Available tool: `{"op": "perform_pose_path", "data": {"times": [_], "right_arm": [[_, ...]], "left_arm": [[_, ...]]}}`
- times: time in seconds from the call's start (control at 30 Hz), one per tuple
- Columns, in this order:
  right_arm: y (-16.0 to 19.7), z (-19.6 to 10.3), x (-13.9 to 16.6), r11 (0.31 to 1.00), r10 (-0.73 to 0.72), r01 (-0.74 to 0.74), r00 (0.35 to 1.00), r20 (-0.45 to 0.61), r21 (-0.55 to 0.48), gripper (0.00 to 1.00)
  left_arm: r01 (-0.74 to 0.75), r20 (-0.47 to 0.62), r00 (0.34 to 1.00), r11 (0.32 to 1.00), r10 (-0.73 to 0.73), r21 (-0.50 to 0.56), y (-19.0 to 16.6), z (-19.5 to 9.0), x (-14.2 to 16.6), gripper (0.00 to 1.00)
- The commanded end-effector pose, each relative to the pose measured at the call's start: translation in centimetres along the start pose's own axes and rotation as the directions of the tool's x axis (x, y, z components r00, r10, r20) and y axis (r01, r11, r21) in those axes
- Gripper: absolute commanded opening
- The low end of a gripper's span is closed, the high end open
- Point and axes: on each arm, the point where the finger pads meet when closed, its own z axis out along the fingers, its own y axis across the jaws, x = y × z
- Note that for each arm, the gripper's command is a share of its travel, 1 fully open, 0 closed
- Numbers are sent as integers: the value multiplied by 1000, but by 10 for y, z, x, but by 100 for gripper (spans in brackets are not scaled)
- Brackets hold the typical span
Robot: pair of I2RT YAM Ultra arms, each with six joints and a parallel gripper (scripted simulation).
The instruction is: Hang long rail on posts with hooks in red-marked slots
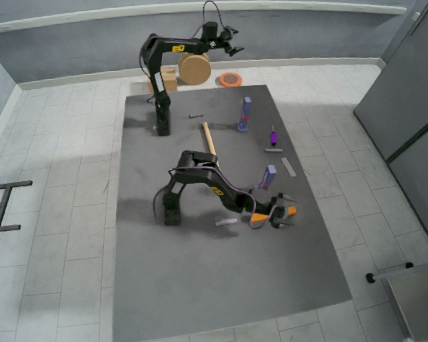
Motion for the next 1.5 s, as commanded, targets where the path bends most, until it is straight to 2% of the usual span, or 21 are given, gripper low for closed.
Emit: {"op": "perform_pose_path", "data": {"times": [0.0,0.57,0.67,0.8,0.87,1.03,1.1,1.27,1.47], "right_arm": [[2,0,-4,1000,-1,1,1000,11,-5,100],[2,0,-4,1000,-1,1,1000,11,-5,100],[-1,-5,2,999,-43,43,999,-9,33,100],[4,-28,10,986,-146,149,988,-40,81,100],[13,-46,16,974,-203,207,978,-57,86,100],[40,-102,39,931,-359,364,929,-90,43,100],[40,-102,39,931,-359,364,929,-90,43,100],[79,-146,56,905,-418,413,908,-38,-98,100],[103,-187,88,863,-467,449,884,-25,-230,100]], "left_arm": [[-2,9,1000,1000,2,-6,2,-1,-4,100],[-2,9,1000,1000,2,-6,2,-1,-4,100],[30,23,999,999,-29,-31,3,-5,-8,100],[113,31,993,992,-111,-48,-12,-15,-6,100],[174,33,985,984,-172,-49,-30,-24,-3,100],[354,27,935,935,-354,-8,-107,-58,13,100],[354,27,935,935,-354,-8,-107,-58,13,100],[473,0,881,879,-474,51,-178,-87,30,100],[565,-49,825,816,-564,122,-252,-117,47,100]]}}
